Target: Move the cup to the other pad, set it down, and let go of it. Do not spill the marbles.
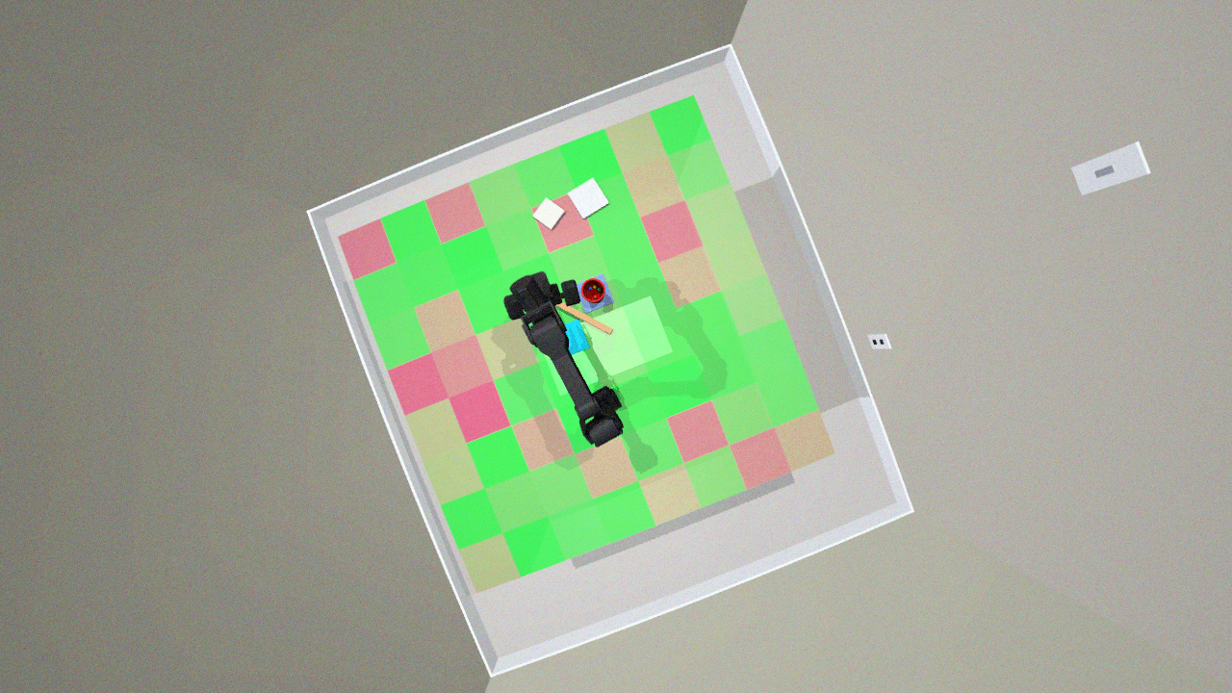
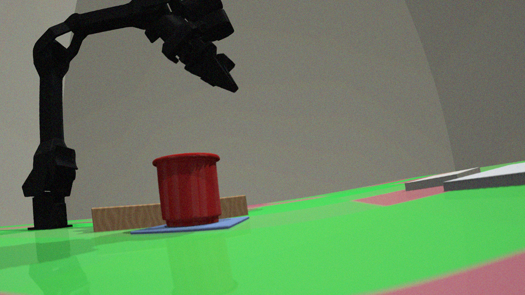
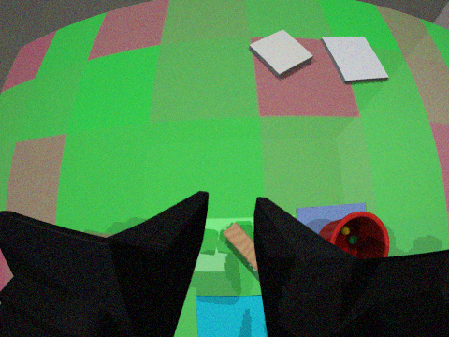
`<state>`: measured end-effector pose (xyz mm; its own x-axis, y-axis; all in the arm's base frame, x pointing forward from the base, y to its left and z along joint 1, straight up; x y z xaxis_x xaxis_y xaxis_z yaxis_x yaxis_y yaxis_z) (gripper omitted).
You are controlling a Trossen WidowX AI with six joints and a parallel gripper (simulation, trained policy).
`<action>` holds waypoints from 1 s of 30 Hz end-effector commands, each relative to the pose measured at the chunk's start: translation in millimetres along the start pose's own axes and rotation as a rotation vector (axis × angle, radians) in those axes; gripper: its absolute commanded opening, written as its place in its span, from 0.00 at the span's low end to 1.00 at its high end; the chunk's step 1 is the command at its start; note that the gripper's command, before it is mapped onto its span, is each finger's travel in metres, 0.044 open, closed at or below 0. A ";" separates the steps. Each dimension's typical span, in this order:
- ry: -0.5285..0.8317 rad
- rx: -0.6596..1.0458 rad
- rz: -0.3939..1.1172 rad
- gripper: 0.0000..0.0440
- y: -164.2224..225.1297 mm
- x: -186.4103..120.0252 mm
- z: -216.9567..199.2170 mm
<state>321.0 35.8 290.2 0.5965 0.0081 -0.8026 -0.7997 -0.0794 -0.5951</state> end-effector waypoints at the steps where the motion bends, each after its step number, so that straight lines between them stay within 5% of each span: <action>1: 0.010 -0.006 0.047 0.25 -1.1 3.9 -1.4; 30: 0.029 -0.129 0.471 0.24 10.0 39.8 -35.8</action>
<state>337.7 4.0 256.9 0.2004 -0.0755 -0.9768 -0.9667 -0.1771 -0.1846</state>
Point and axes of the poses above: the point midway between the two fingers, 35 mm back from their tips, its own x axis out along the fingers, its own z axis across the jaws, y = z × x, the point moved 7 cm from there along -x, back along the fingers, and after that the axes turned 13 degrees about -x, right-handed, at the moved point
